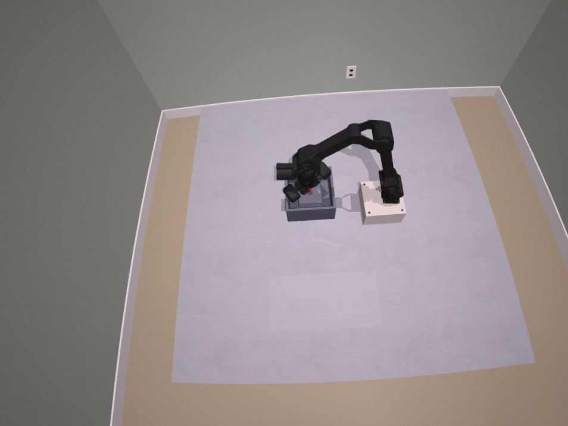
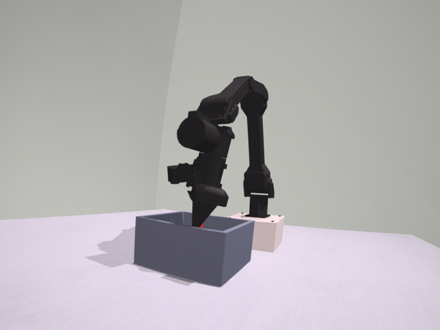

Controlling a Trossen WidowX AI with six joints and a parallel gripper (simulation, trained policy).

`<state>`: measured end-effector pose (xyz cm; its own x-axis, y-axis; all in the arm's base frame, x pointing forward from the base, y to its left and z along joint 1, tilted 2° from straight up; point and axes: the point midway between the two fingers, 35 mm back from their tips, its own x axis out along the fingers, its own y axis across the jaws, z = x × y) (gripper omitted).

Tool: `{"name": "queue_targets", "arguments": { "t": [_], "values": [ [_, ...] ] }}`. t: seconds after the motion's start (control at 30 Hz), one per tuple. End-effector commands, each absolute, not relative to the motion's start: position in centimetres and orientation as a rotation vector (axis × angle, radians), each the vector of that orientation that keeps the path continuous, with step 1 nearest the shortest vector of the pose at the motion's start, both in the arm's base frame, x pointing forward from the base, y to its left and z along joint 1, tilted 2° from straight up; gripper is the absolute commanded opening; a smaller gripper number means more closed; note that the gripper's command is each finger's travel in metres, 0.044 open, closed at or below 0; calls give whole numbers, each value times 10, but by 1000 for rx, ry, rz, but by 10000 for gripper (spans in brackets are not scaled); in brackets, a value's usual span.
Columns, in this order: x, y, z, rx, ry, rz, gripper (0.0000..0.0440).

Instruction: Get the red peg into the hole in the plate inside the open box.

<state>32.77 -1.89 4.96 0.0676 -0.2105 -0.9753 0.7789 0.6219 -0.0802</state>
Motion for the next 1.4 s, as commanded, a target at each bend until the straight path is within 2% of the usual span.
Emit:
{"name": "queue_targets", "arguments": {
  "t": [0.0,0.13,0.2,0.23,0.6,0.97,1.37],
  "values": [
    [326,-20,36,538,1342,-775,58],
    [328,-23,27,546,1367,-761,150],
    [332,-26,27,533,1372,-742,157],
    [334,-27,28,534,1376,-737,177],
    [370,-26,45,603,1391,-671,440],
    [419,-13,72,676,1326,-534,440],
    [421,-12,73,678,1322,-527,440]
  ]
}}
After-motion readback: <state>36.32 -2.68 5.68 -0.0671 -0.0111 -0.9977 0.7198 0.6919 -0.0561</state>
